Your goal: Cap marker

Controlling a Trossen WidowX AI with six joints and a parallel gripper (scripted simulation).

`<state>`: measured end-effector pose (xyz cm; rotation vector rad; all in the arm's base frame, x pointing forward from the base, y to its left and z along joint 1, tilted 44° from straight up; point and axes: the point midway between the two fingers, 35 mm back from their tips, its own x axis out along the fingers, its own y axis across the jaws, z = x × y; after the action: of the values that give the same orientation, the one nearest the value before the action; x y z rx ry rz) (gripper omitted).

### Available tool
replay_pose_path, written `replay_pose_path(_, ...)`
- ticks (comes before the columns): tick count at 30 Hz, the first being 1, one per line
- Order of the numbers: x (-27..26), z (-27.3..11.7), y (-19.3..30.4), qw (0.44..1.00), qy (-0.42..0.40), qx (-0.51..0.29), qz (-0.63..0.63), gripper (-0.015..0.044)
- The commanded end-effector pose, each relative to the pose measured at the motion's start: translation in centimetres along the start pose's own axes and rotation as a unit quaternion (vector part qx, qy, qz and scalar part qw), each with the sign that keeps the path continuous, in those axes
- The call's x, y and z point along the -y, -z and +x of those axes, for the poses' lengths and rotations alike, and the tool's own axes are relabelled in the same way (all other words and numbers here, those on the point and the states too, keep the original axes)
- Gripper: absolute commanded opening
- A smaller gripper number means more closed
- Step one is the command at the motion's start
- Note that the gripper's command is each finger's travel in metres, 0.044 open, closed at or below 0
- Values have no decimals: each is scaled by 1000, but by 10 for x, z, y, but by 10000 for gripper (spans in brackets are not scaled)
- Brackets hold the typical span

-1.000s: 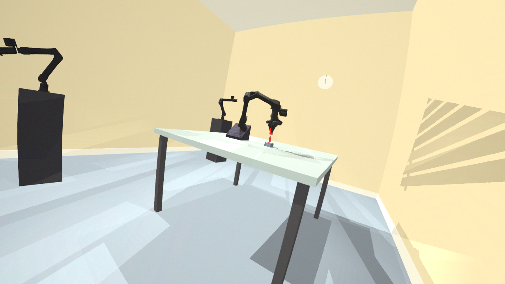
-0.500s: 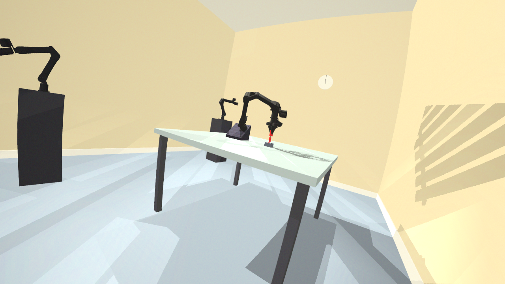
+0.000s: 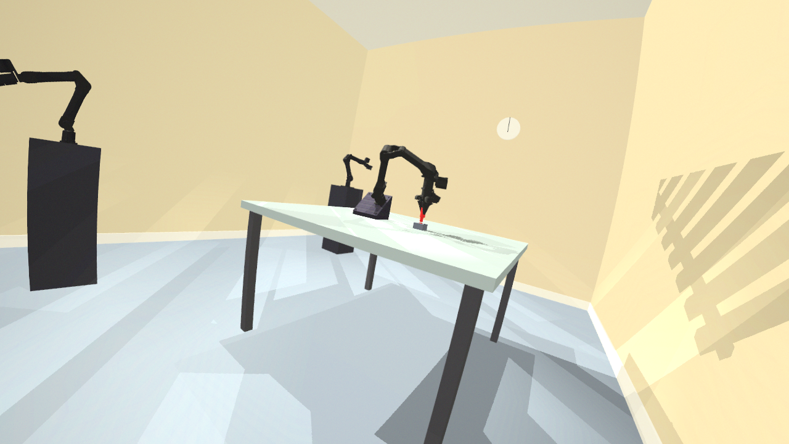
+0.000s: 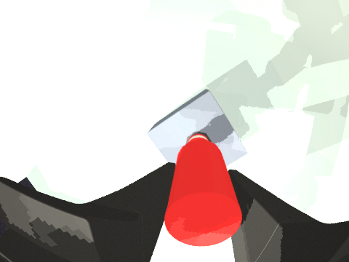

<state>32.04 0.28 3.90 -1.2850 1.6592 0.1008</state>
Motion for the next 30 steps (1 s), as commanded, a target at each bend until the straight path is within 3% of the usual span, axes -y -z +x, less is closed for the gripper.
replay_pose_path(1, 0, 7, 1, 1000, 2, -2, -3, 0)
replay_pose_path(22, 0, 21, 2, 1000, 3, -3, -3, 0)
replay_pose_path(30, 0, 20, 2, 1000, 1, -2, 0, 210)
